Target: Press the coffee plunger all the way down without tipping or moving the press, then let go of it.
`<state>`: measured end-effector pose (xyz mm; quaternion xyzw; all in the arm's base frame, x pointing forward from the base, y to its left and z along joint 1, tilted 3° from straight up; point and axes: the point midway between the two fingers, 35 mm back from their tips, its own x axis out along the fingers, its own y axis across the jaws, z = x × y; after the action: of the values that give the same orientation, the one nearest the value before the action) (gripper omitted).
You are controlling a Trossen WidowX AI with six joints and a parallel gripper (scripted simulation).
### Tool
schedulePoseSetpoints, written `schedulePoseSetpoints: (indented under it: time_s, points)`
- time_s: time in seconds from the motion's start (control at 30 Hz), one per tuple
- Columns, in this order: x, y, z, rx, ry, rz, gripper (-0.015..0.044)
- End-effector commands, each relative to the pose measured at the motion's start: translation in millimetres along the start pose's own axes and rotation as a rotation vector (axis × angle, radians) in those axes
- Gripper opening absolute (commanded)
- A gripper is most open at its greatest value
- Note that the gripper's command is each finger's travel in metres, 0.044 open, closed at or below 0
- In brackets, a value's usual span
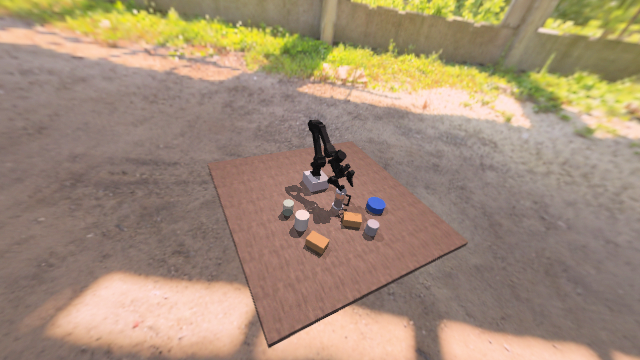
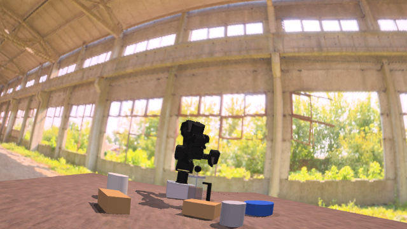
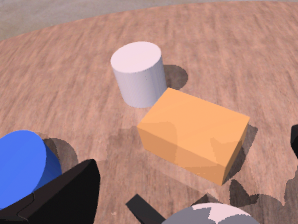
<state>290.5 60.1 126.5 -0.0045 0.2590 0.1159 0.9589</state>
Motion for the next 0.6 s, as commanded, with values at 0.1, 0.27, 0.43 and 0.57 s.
schedulePoseSetpoints:
  time_s: [0.1,0.27,0.43,0.57]
  points:
    - [-61,0,36,0.001,-0.008,0.001,0.0440]
    - [-62,0,35,0.002,-0.007,0.001,0.0440]
    - [-62,0,35,0.002,-0.007,0.001,0.0440]
    - [-62,0,35,0.002,-0.007,0.001,0.0440]
